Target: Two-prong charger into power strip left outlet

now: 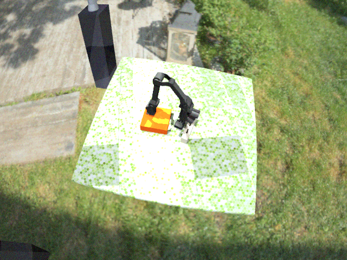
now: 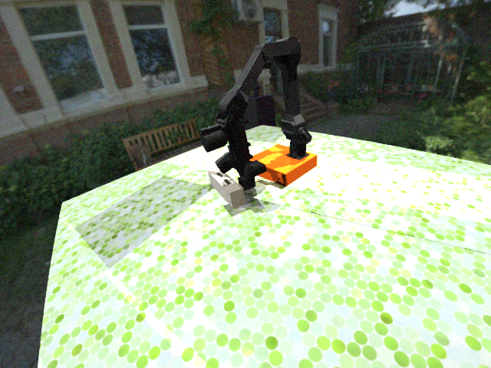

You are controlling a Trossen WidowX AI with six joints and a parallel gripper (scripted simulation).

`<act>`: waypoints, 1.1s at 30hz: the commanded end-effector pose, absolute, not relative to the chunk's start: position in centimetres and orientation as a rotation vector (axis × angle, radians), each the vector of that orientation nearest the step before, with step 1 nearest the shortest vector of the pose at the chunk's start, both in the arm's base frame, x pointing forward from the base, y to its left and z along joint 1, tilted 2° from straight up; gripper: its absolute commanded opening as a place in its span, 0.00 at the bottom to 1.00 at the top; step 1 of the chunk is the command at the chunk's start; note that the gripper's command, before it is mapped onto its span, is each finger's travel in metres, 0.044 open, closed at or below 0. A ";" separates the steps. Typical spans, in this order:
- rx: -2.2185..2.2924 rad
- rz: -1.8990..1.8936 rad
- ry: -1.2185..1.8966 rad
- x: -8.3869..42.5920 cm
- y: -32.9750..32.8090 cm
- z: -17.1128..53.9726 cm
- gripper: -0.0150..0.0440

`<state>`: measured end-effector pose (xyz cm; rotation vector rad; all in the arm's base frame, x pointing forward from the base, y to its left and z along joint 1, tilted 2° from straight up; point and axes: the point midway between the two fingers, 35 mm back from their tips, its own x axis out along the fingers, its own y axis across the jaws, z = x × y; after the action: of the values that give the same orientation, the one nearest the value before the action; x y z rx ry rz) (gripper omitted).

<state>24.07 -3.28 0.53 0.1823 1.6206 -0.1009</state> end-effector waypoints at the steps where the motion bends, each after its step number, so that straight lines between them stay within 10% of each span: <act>1: 0.175 -0.100 1.620 24.2 -3.4 0.6 0.25; 33: 0.175 -0.100 1.620 24.6 -3.5 0.6 0.25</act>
<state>24.59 -3.37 0.57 0.1820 1.6181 -0.1010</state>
